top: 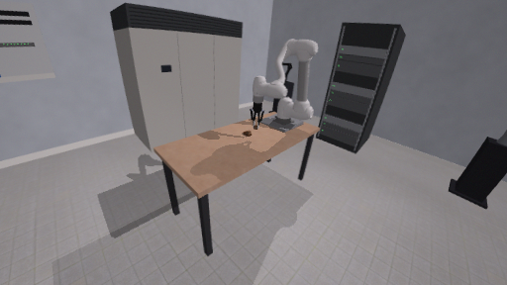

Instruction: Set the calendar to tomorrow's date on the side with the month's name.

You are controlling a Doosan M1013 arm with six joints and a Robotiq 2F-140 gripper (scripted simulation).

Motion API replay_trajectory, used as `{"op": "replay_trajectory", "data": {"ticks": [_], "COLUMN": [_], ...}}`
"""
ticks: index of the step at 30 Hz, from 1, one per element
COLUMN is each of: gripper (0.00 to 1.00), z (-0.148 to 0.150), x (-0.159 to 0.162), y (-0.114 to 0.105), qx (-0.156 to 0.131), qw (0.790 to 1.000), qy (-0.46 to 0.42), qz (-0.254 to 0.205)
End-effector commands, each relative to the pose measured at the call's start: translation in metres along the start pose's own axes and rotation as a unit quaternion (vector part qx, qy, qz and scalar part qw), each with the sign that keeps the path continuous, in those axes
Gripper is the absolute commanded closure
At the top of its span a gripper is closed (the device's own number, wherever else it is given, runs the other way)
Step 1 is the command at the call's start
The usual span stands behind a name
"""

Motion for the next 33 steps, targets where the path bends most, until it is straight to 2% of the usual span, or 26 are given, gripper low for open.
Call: {"op": "replay_trajectory", "data": {"ticks": [1,4,8,15,33], "gripper": [0.83,0.83,0.83,0.83,0.83], "z": [0.0013,0.0013,0.0013,0.0013,0.0013], "x": [0.0005,0.0005,0.0005,0.0005,0.0005], "y": [-0.0001,-0.0001,-0.0001,-0.0002,0.0], "qx": [-0.006,-0.006,-0.006,-0.006,-0.006], "qw": [0.996,0.996,0.984,0.968,0.966], "qy": [0.087,0.089,0.181,0.251,0.259], "qz": [0.002,0.002,0.001,0.001,0.001]}}
Point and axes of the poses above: the point where the finger pads meet when closed, its own y axis out along the fingers, its own z axis across the jaws, x = y × z, the point moved 10 cm from there along -y, back along the fingers
